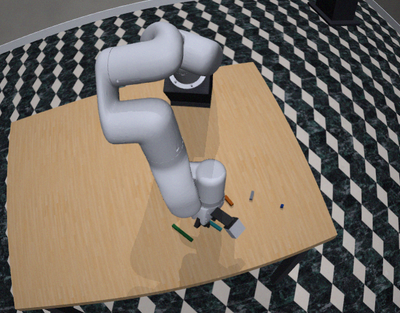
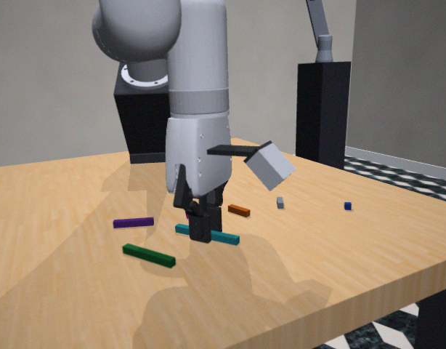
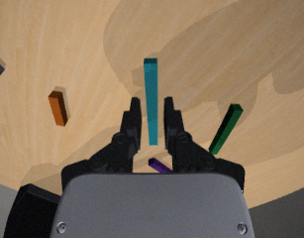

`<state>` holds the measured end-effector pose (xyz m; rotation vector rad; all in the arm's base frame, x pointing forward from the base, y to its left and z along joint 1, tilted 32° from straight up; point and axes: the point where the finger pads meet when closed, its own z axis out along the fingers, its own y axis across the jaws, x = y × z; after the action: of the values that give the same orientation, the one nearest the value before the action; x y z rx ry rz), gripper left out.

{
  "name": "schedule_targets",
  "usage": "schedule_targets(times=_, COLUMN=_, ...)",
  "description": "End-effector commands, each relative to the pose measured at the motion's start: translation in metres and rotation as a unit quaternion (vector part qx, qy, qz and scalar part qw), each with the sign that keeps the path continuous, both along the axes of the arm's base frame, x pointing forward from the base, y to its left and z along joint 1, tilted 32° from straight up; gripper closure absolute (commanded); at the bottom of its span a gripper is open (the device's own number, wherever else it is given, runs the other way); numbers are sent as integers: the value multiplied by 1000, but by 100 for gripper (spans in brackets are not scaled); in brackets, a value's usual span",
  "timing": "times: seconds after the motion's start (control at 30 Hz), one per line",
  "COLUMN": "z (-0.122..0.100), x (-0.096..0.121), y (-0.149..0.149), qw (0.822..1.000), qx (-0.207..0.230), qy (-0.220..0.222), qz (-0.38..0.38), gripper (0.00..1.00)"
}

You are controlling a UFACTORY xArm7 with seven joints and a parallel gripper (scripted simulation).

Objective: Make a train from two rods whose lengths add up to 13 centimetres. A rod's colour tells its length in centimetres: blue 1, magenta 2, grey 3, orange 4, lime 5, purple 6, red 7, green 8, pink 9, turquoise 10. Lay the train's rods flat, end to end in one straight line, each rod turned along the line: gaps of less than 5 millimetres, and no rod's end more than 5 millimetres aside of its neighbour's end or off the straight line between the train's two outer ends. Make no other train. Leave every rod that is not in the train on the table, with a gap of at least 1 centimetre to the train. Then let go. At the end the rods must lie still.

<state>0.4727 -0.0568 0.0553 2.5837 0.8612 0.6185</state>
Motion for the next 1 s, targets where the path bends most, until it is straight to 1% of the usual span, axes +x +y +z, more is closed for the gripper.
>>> schedule_targets(times=0.0, z=1, x=1, y=0, qw=1000, qx=0, qy=-1, qz=0, gripper=76)
schedule_targets(times=0.6, z=1, x=1, y=0, qw=1000, qx=0, qy=-1, qz=0, gripper=76)
schedule_targets(times=0.63, z=1, x=1, y=0, qw=1000, qx=0, qy=-1, qz=0, gripper=96)
schedule_targets(times=0.97, z=1, x=1, y=0, qw=1000, qx=0, qy=-1, qz=0, gripper=96)
